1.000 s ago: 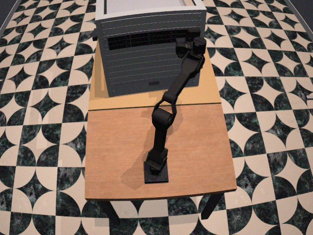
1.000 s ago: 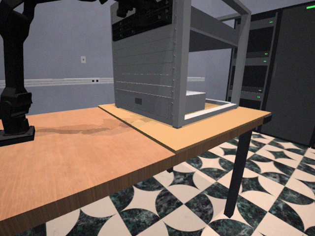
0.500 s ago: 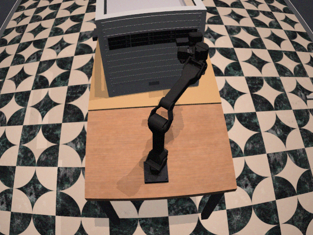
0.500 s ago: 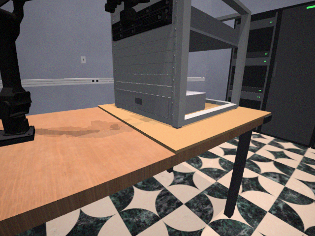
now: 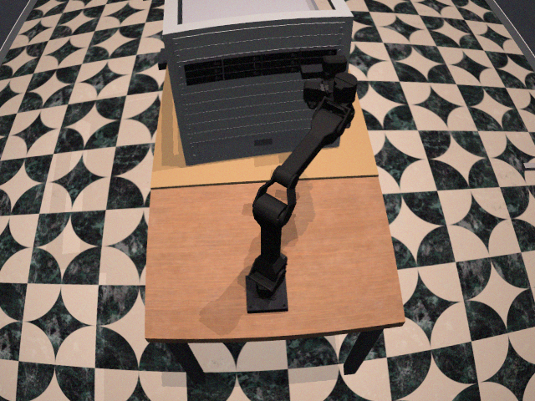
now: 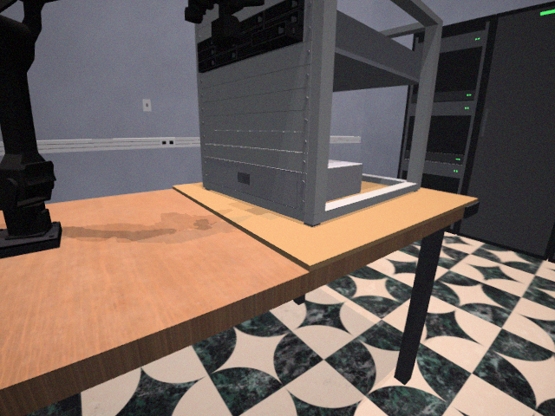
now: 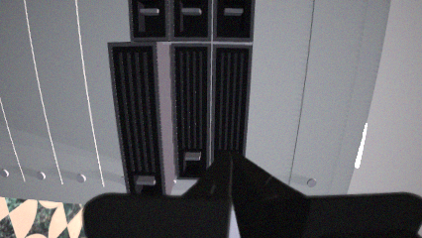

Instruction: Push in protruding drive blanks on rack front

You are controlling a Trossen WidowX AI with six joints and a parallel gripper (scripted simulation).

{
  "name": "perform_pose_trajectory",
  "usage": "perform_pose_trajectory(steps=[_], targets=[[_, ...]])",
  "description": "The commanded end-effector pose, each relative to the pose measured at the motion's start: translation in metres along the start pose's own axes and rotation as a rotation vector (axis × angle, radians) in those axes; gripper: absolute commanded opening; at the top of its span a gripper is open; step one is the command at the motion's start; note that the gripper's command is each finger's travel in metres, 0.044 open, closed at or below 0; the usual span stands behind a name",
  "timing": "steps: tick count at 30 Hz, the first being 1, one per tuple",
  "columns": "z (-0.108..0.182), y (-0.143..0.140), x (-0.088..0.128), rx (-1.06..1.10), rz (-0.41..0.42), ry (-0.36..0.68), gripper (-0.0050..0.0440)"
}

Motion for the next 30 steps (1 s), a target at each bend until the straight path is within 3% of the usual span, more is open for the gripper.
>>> perform_pose_trajectory(steps=[1, 22, 30], targets=[[-0.007, -0.008, 0.007, 0.017, 0.017, -0.004, -0.0050], [-0.008, 0.016, 0.015, 0.017, 0.017, -0.004, -0.0050], [-0.008, 0.016, -0.002, 0.017, 0.017, -0.004, -0.0050]])
Point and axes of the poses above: the point midway between the two fingers, 35 mm back from their tips, its own x axis back along the fingers, its own y axis across the jaws, z = x × y, the point moved 5 cm from there along x, back along the fingers, and after that the axes turned 9 degrees about -x, right-handed, at the moved point
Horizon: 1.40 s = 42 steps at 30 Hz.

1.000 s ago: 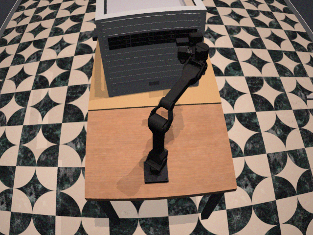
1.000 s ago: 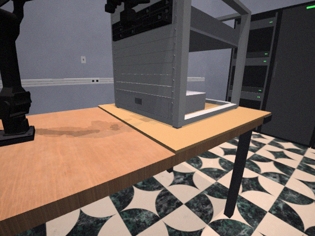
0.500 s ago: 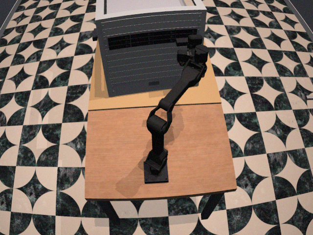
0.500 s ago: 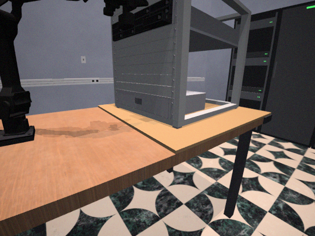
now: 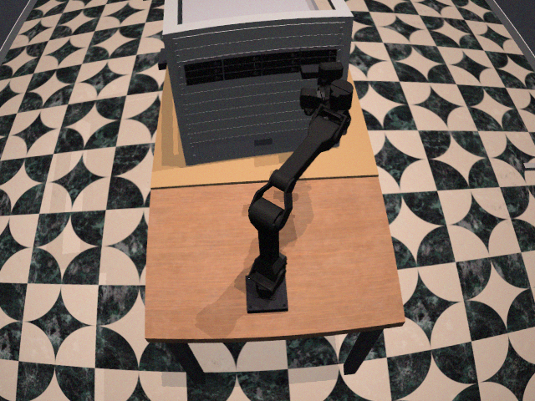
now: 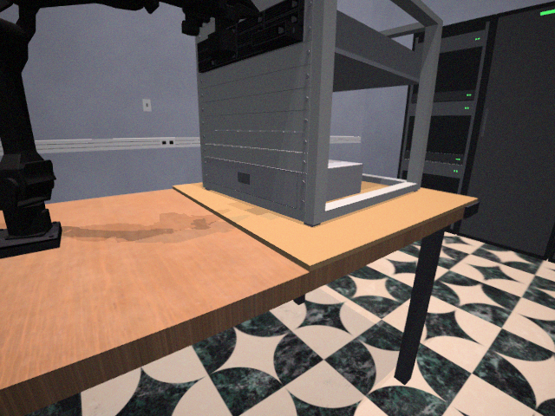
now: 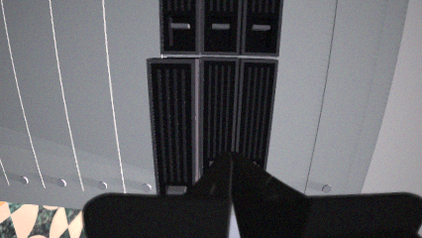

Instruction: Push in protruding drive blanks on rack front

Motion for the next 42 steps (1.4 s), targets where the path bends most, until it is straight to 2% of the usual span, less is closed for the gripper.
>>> perform_pose_trajectory(steps=[1, 42], targets=[[-0.0026, -0.0059, -0.0051, 0.013, 0.013, -0.001, -0.0050], [0.0020, -0.0049, -0.0137, 0.013, 0.013, -0.001, -0.0050]])
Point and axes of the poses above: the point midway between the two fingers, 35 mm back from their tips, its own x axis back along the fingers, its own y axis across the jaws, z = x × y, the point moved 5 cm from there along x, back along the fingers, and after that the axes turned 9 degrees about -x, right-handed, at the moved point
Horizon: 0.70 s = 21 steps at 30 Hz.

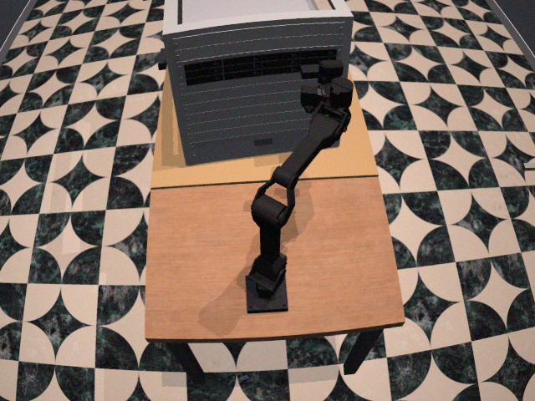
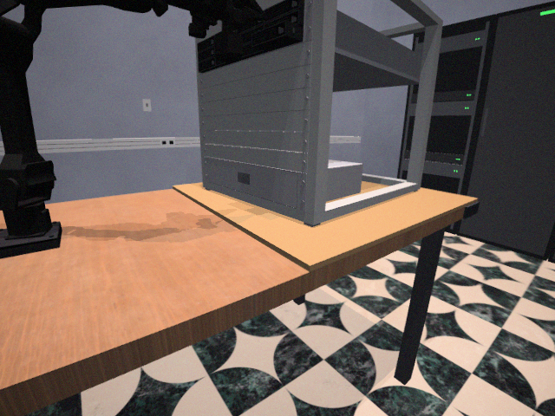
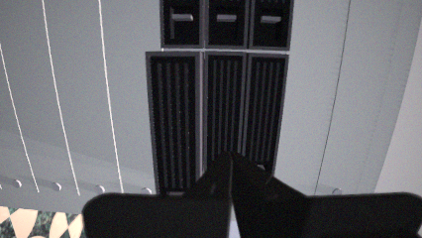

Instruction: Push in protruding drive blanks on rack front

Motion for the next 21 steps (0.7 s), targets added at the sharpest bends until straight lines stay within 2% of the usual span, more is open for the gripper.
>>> perform_pose_trajectory(steps=[1, 16, 21], targets=[[-0.003, -0.007, -0.004, 0.015, 0.015, -0.002, -0.0050], [-0.003, -0.007, -0.010, 0.015, 0.015, -0.002, -0.0050], [-0.003, -0.008, -0.019, 0.015, 0.015, -0.002, -0.0050]])
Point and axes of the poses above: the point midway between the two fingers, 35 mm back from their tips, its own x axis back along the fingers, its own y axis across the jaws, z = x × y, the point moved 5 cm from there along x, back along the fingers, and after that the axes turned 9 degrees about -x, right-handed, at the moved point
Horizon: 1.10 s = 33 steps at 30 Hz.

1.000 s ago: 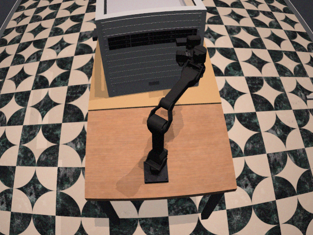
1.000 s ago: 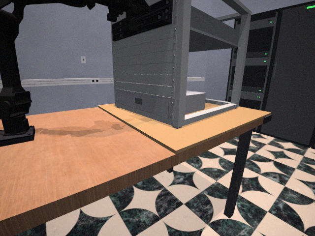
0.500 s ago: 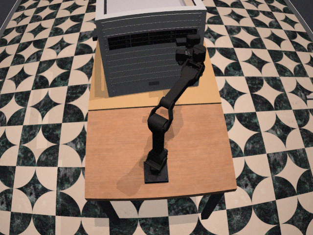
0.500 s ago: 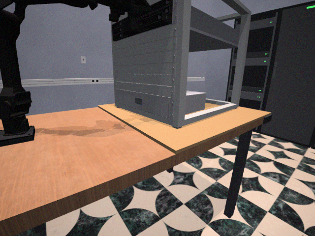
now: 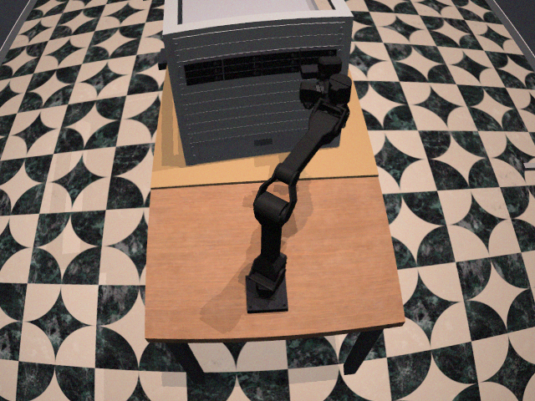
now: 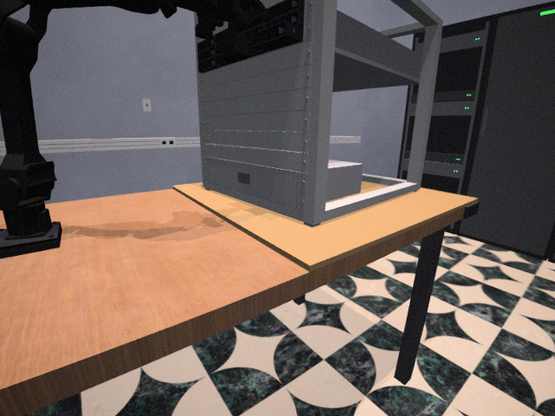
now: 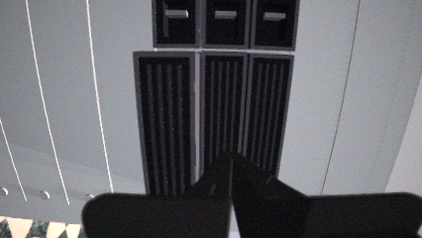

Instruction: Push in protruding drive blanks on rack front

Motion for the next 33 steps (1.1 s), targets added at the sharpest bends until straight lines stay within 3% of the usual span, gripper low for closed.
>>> perform_pose_trajectory(steps=[1, 33], targets=[[-0.003, -0.006, -0.006, 0.011, 0.011, -0.002, -0.0050], [-0.003, -0.007, -0.018, 0.011, 0.011, -0.002, -0.0050]])
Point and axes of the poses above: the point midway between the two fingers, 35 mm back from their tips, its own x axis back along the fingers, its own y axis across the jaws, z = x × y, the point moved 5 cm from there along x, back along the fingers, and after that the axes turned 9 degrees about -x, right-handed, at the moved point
